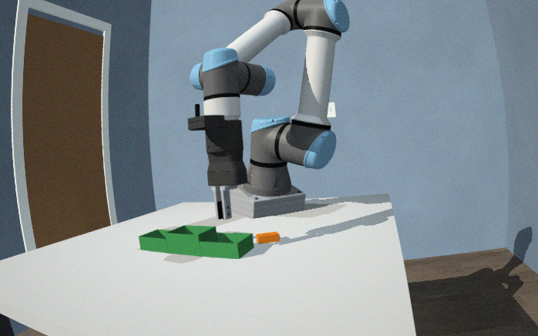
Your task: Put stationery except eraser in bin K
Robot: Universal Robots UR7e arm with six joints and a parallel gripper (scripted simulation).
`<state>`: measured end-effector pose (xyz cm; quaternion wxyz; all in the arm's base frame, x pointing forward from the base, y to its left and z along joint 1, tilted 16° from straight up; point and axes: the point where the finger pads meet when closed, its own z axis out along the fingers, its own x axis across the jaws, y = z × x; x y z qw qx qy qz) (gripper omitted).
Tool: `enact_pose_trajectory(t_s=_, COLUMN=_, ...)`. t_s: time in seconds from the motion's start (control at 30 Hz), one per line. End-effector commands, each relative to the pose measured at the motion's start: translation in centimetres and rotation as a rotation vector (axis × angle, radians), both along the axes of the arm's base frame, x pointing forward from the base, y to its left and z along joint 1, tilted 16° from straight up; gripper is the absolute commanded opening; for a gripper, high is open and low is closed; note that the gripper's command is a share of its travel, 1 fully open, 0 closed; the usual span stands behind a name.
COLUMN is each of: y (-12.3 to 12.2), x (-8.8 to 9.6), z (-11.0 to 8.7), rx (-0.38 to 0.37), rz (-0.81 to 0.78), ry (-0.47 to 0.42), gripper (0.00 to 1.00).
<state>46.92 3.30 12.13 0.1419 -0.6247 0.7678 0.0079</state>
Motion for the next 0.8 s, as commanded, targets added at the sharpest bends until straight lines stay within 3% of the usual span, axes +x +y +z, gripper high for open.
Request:
enact_pose_trajectory(t_s=0.0, y=0.2, x=0.2, z=-1.0, rx=0.000, rz=-0.001, ry=0.000, gripper=0.31)
enact_pose_trajectory(t_s=0.63, y=1.1, x=1.2, z=-5.3, rx=0.000, rz=-0.001, ry=0.000, gripper=0.31)
enact_pose_trajectory(t_s=0.77, y=1.1, x=1.2, z=-5.4, rx=0.000, rz=-0.001, ry=0.000, gripper=0.31)
